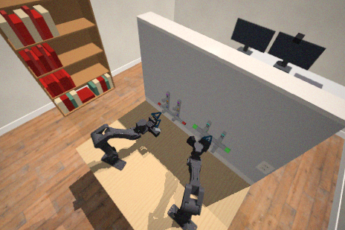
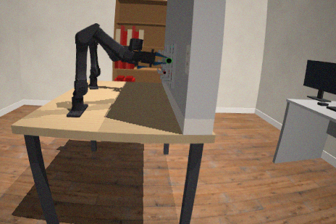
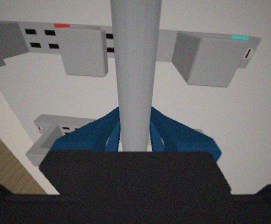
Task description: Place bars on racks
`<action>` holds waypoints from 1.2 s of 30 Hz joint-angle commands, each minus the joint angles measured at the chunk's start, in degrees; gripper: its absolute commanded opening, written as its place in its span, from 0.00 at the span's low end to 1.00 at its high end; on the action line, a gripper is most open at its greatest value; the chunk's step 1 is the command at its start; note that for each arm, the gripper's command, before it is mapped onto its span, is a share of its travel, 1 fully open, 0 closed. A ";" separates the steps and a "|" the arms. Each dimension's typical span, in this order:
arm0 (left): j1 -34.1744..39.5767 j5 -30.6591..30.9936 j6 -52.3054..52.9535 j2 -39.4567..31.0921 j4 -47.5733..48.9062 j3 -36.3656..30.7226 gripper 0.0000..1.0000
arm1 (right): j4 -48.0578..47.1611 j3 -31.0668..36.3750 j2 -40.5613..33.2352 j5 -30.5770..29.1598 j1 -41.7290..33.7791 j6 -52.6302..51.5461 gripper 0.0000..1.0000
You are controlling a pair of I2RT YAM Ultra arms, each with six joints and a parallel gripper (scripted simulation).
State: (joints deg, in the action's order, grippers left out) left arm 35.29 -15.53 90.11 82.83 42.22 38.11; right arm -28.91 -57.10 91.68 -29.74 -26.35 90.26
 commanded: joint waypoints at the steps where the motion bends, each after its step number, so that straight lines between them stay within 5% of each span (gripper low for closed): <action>1: 0.35 -0.45 -0.12 -0.14 1.46 0.88 1.00 | -2.46 -2.78 -0.43 0.52 0.63 -0.23 0.00; 36: 0.35 -0.45 -0.12 -0.14 1.46 0.88 1.00 | -2.88 -3.35 0.61 1.11 1.23 -0.26 0.00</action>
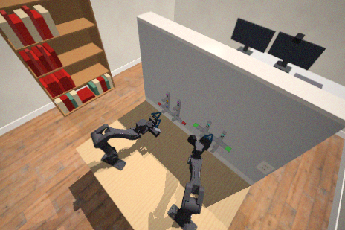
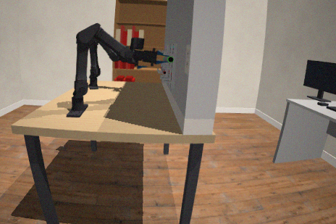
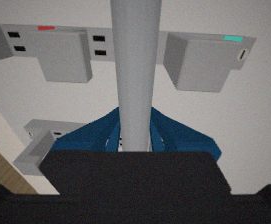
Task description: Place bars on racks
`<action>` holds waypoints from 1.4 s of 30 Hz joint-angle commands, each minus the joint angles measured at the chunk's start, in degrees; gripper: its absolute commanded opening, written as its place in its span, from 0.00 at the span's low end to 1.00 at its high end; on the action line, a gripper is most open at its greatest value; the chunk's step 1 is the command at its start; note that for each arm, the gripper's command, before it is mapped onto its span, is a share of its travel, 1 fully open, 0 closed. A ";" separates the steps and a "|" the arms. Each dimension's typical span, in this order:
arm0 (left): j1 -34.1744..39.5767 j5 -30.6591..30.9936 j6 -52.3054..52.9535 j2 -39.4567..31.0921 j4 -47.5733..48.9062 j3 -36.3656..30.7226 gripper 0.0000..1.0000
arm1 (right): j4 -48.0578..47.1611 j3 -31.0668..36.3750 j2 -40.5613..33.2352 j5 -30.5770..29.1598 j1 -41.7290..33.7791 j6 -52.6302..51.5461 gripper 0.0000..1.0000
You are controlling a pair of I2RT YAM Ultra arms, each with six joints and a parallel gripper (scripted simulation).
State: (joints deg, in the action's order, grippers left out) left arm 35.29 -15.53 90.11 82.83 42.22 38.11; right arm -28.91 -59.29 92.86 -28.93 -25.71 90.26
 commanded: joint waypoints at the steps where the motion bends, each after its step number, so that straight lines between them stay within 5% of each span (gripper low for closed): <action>1: 0.35 -0.45 -0.12 -0.14 1.46 0.88 1.00 | -2.93 -1.11 -0.58 0.31 0.60 -0.26 0.00; 42: 0.35 -0.45 -0.12 -0.14 1.46 0.88 1.00 | -5.27 1.37 -0.64 0.29 0.59 -0.31 0.00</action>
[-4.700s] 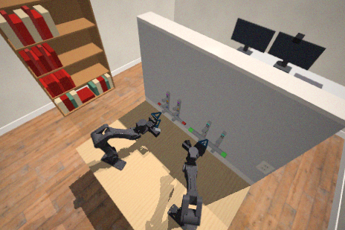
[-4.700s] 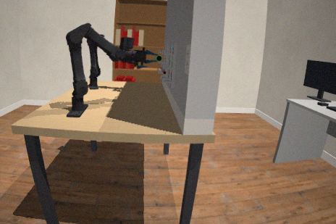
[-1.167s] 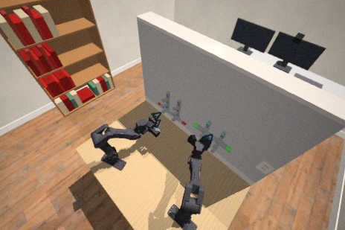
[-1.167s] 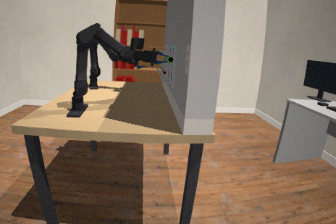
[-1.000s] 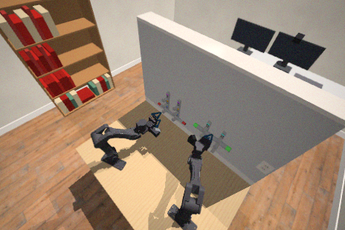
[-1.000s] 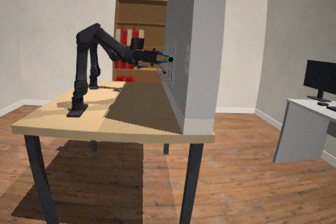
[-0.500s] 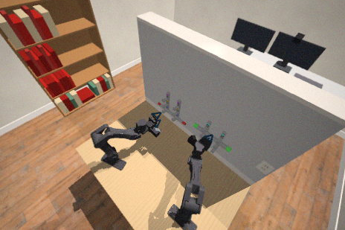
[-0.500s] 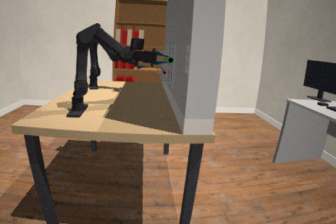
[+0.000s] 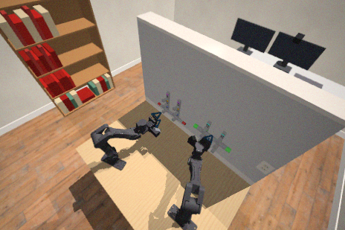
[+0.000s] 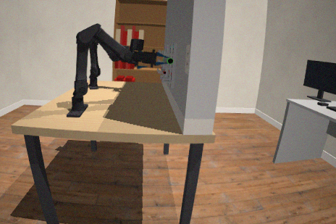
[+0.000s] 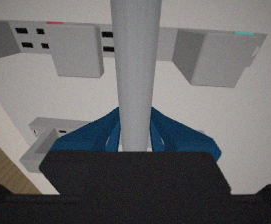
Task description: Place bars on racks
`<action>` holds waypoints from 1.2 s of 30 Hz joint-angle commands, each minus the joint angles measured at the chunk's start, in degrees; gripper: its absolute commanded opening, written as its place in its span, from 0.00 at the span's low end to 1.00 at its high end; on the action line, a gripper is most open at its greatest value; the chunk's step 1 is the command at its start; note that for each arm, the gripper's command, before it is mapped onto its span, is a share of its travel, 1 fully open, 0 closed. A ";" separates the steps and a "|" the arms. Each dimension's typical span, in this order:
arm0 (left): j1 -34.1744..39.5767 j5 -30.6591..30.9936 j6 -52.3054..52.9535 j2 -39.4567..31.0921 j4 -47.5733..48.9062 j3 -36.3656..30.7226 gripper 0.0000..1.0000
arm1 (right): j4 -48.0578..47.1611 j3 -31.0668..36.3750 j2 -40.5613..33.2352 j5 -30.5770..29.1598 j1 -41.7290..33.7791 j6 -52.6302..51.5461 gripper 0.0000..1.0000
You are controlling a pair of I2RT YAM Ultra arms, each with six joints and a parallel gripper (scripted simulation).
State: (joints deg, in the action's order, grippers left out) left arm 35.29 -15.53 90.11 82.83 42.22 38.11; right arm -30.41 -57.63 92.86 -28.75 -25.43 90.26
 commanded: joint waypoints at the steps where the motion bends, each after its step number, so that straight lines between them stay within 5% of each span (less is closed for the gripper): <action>1: 0.35 -0.45 -0.12 -0.14 1.46 0.88 1.00 | -3.86 -0.22 -0.62 0.11 0.29 -0.31 0.00; 36: 0.35 -0.45 -0.12 -0.14 1.46 0.88 1.00 | -7.42 2.05 0.68 0.09 0.28 -0.32 0.00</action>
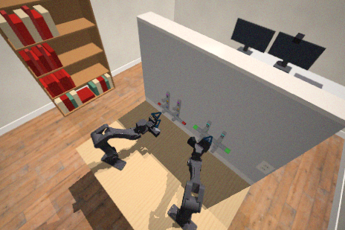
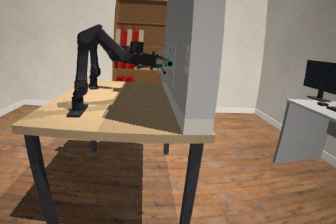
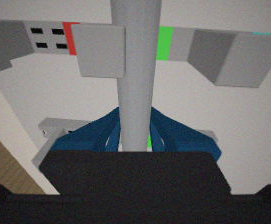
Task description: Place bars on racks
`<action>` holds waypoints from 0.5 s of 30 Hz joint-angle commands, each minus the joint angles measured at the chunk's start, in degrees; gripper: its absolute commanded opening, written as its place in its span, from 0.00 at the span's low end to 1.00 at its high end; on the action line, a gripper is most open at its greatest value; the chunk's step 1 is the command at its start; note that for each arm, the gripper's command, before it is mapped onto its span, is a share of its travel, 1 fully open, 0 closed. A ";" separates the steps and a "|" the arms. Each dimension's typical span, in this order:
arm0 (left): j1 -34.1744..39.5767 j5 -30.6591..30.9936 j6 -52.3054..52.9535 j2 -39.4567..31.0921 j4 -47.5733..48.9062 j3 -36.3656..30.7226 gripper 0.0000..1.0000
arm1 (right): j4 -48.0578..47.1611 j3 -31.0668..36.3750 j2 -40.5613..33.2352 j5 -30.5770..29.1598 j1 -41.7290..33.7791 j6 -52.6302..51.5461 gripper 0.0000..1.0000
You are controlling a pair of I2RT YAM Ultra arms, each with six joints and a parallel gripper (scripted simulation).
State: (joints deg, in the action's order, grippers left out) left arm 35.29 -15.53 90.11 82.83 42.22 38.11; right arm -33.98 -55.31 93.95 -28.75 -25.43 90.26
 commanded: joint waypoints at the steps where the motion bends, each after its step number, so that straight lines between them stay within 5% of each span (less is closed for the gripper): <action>1: 0.35 -0.45 -0.12 -0.14 1.46 0.88 1.00 | -3.86 -0.26 -0.41 0.09 0.28 -0.32 0.00; 15: 0.35 -0.45 -0.12 -0.14 1.46 0.88 1.00 | -5.14 0.49 0.10 0.09 0.28 -0.31 0.00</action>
State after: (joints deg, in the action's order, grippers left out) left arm 35.29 -15.53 90.11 82.83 42.22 38.11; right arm -35.44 -54.57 94.48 -28.75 -25.43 90.26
